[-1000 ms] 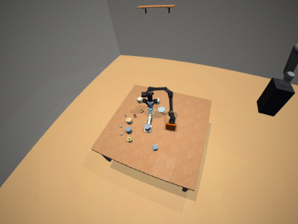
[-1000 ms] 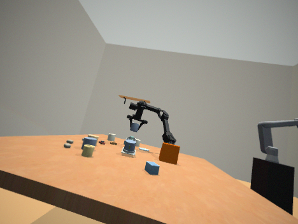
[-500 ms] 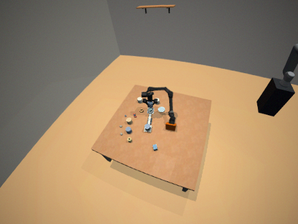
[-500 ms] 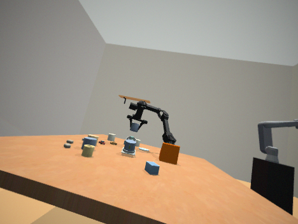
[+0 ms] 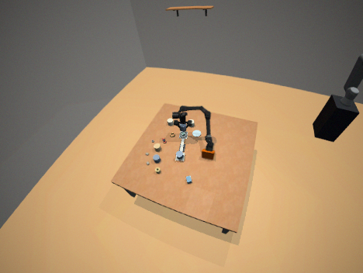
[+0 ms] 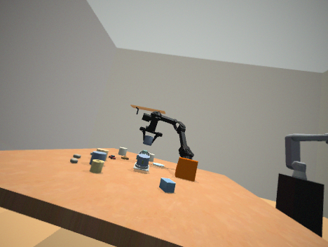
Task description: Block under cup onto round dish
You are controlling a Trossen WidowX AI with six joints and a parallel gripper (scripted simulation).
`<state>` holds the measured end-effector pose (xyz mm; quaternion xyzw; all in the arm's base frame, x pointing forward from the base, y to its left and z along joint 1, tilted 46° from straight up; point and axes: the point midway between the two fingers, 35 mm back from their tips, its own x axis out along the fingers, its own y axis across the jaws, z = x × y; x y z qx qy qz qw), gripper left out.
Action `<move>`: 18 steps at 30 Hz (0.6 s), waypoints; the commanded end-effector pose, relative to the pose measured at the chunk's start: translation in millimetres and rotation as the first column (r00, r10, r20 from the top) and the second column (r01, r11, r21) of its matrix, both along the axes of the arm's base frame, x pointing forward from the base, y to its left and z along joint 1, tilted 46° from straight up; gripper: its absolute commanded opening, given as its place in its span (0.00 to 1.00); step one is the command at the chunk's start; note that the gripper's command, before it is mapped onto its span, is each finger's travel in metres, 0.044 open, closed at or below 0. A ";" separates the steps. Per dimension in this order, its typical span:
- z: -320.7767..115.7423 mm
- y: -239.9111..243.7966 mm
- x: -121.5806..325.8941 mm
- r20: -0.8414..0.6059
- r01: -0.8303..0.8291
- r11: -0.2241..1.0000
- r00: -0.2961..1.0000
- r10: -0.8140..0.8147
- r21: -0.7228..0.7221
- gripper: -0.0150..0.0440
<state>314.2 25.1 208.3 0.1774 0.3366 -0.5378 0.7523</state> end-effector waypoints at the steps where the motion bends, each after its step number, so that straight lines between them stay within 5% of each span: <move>1: -0.2 0.3 0.4 0.001 -0.002 1.000 1.000 0.002 0.001 0.25; 18: 2.5 -9.1 -2.7 -0.002 0.005 1.000 1.000 -0.005 0.008 0.25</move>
